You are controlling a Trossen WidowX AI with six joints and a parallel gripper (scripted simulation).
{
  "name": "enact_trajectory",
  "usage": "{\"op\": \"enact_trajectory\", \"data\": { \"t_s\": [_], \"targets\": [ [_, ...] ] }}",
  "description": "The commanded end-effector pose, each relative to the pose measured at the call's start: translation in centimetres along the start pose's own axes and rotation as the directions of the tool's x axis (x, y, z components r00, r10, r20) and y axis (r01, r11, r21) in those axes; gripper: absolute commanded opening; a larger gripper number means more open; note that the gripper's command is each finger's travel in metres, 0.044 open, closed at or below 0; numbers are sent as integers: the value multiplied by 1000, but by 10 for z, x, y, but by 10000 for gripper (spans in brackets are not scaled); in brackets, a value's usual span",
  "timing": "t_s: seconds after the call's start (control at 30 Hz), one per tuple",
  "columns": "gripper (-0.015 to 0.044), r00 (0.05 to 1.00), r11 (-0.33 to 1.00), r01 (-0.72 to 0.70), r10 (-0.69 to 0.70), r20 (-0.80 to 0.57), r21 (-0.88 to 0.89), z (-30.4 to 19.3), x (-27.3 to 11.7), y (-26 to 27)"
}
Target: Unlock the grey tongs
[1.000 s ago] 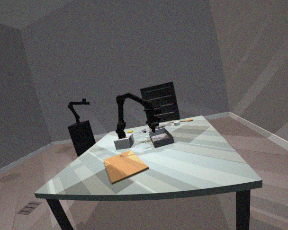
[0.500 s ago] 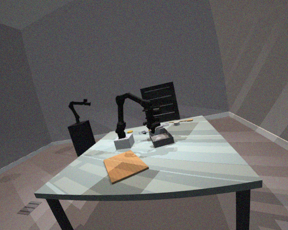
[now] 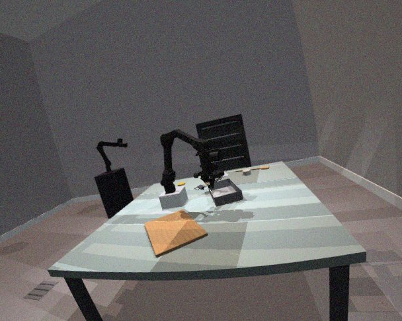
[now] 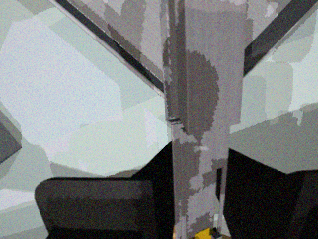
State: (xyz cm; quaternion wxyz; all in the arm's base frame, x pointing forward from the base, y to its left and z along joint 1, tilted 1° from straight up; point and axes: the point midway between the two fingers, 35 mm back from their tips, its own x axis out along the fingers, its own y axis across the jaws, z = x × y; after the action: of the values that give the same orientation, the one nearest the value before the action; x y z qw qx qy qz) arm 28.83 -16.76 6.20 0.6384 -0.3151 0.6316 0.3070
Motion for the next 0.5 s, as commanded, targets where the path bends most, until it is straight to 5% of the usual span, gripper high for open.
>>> {"op": "enact_trajectory", "data": {
  "t_s": [0.0,0.47],
  "targets": [
    [-150,1000,993,4,-4,0,-114,-18,-4,-8],
    [-150,1000,903,3,-4,-2,-429,-72,-12,-17]
  ]
}}
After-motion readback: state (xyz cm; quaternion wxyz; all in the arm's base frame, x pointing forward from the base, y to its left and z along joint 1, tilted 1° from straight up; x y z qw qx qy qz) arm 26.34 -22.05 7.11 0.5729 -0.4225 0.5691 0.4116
